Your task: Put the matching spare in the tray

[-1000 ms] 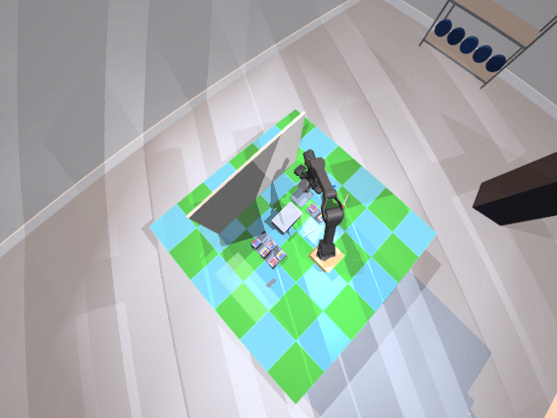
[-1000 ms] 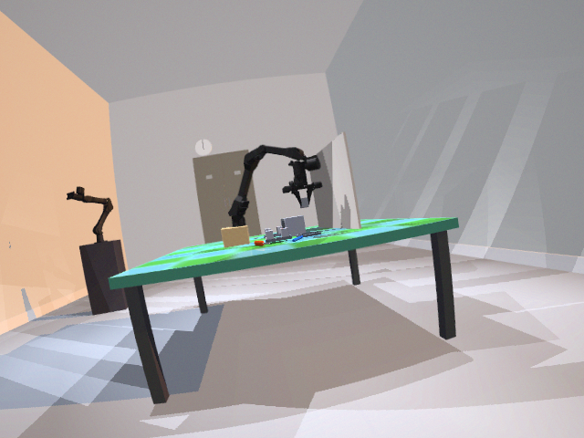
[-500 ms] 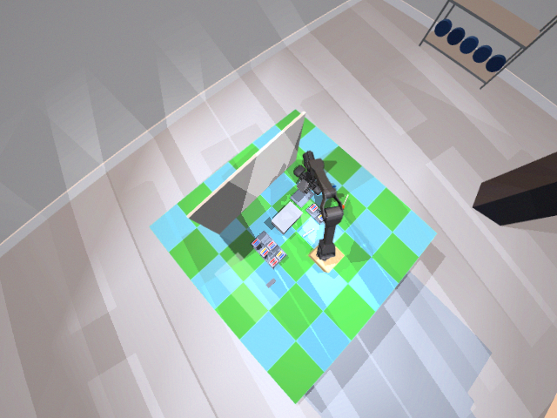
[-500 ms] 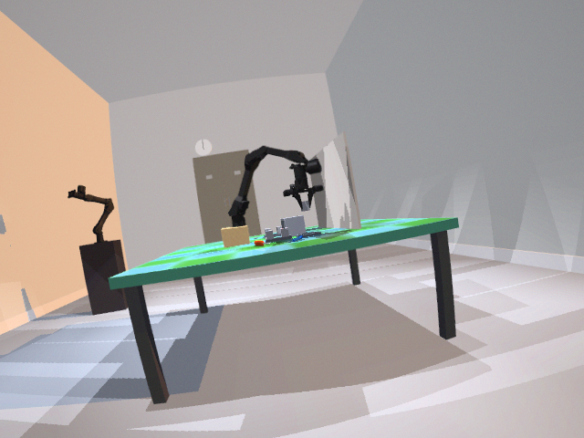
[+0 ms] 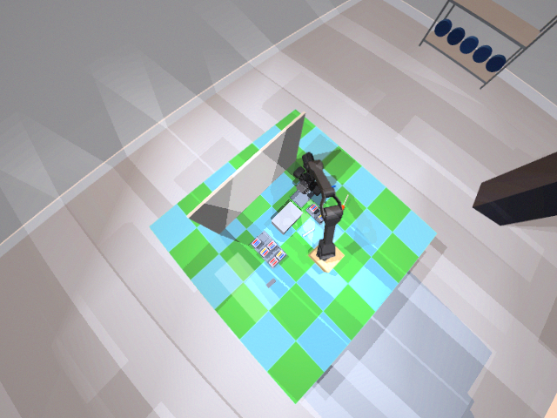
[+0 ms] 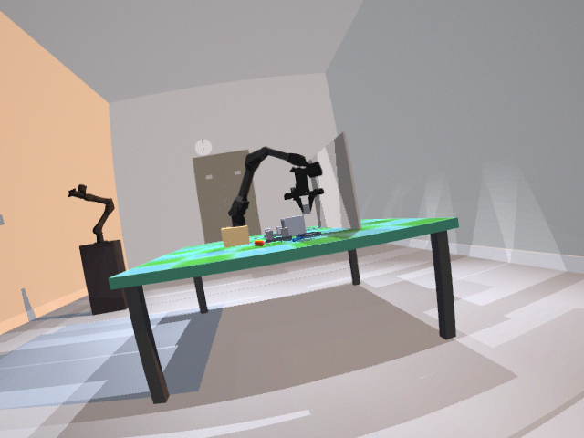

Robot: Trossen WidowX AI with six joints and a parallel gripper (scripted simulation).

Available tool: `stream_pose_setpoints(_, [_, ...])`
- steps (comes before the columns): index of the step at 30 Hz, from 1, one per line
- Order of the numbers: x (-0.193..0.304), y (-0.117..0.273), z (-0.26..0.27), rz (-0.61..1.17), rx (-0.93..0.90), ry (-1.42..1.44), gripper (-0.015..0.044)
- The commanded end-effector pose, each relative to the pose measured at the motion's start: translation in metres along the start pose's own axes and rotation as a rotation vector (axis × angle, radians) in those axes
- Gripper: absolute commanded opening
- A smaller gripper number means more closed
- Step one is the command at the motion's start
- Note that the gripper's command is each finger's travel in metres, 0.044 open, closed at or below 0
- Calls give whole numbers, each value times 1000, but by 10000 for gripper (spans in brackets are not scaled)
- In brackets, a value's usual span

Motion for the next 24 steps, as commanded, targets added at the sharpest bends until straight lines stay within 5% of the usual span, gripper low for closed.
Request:
stream_pose_setpoints(1, [-1,-6,0,-7,-2,2,0])
stream_pose_setpoints(24, [-1,-31,0,-7,-2,2,0])
Point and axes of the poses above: the point midway between the two fingers, 35 mm back from their tips, its own y axis back along the fingers, its own z axis across the jaws, x = y × z, the point moved 7 cm from there along y, back along the fingers, and after that the axes turned 15 degrees about -y, right-handed, at the moved point
